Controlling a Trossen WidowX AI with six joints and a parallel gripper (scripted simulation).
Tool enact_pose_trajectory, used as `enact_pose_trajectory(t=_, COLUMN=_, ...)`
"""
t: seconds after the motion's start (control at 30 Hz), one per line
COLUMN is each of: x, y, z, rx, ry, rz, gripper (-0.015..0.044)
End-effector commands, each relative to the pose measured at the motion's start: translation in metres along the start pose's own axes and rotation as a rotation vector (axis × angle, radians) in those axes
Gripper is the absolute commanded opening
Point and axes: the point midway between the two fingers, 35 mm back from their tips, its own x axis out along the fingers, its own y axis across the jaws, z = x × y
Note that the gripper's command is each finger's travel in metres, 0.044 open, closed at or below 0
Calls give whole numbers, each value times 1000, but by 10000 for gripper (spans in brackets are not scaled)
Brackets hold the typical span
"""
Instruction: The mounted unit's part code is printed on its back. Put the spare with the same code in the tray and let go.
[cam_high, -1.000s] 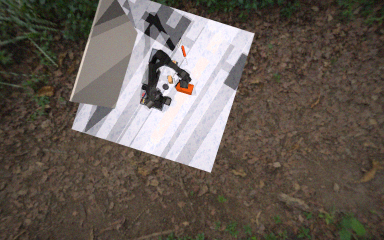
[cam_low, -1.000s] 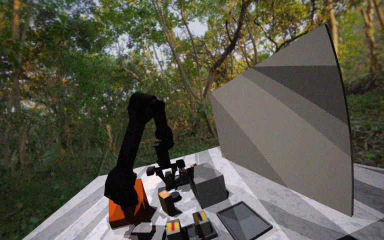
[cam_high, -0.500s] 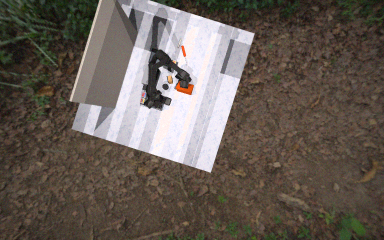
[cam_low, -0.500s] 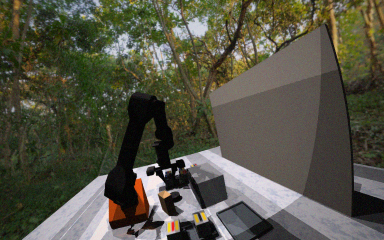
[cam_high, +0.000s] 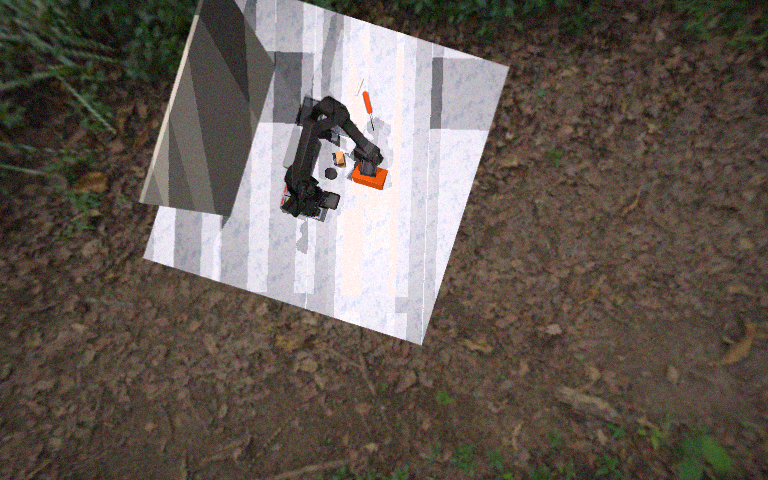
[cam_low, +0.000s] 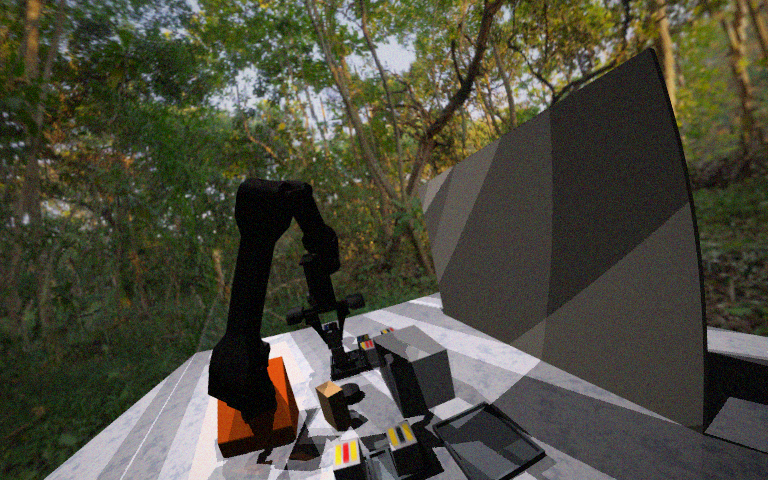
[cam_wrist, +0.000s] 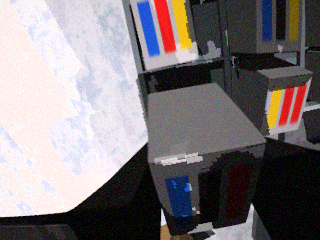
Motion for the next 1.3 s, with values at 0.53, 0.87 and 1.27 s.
enact_pose_trajectory(t=0.53, x=-46, y=6, z=7, rx=4, ry=-1, rz=7, gripper=0)
enact_pose_trajectory(t=0.87, x=-54, y=-33, z=-11, rx=104, ry=-66, rz=4, gripper=0)
enact_pose_trajectory(t=1.27, x=-66, y=-97, z=-69, rx=90, ry=-110, rz=8, gripper=0)
